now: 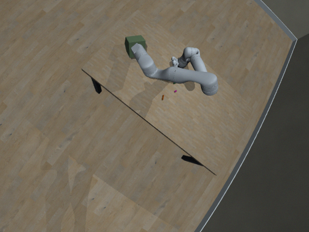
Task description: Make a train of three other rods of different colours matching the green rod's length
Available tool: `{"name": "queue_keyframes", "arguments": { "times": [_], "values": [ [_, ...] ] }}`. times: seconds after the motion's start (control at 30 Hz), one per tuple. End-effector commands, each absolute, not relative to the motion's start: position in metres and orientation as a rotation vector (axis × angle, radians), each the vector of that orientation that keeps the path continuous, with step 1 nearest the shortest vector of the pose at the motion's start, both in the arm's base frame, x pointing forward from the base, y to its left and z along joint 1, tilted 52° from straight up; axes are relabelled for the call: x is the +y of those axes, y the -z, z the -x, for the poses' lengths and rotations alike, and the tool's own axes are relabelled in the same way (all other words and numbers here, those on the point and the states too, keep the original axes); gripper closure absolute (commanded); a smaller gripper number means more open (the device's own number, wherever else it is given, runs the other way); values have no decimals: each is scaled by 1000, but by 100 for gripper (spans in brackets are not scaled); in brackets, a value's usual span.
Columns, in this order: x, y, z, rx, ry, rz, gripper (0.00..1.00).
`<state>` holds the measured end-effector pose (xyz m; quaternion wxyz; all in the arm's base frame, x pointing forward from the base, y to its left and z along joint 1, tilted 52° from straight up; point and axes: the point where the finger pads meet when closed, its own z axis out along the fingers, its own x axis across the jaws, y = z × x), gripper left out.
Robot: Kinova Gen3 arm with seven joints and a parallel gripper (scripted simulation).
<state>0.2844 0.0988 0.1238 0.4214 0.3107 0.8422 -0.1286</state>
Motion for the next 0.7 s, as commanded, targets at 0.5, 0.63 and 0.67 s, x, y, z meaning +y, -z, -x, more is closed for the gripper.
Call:
{"name": "queue_keyframes", "arguments": {
  "times": [0.5,0.63,0.67],
  "values": [
    [86,-109,-299,2109,329,-778,46],
    [84,-107,-301,2109,329,-778,46],
    [84,-106,-301,2109,329,-778,46]
  ]
}}
